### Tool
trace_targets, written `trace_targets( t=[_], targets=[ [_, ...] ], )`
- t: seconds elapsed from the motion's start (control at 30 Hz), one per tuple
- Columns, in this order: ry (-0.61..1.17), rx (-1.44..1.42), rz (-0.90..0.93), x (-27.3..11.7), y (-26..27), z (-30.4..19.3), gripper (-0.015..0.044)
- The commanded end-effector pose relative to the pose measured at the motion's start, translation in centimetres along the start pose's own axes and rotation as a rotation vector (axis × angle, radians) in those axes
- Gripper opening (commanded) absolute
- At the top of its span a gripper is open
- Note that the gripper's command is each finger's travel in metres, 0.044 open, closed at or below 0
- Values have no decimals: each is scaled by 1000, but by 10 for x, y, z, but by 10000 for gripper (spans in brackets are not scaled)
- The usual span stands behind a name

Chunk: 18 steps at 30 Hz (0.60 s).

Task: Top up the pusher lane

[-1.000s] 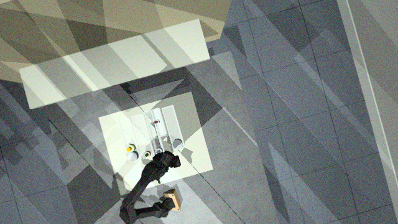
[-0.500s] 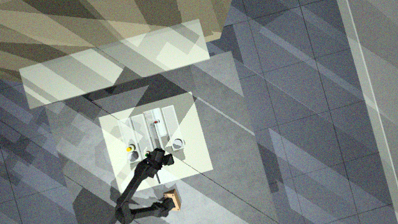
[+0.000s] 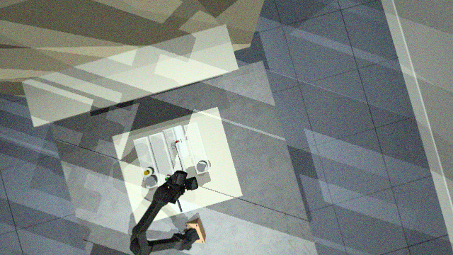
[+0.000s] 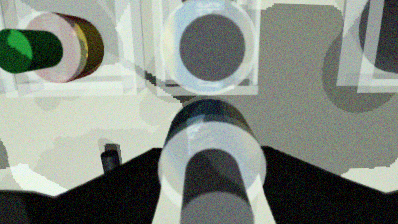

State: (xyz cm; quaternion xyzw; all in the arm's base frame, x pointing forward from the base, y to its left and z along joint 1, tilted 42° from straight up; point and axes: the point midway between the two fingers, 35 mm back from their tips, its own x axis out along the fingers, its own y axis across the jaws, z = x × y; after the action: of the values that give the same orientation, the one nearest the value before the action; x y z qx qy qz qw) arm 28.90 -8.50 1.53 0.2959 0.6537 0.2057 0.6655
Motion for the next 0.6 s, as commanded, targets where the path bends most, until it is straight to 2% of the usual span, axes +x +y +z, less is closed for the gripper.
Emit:
trace_targets(
  t=[0.0,0.57],
  targets=[
    [-4,2,1,0,0,2,0],
    [-4,2,1,0,0,9,0]
  ],
)
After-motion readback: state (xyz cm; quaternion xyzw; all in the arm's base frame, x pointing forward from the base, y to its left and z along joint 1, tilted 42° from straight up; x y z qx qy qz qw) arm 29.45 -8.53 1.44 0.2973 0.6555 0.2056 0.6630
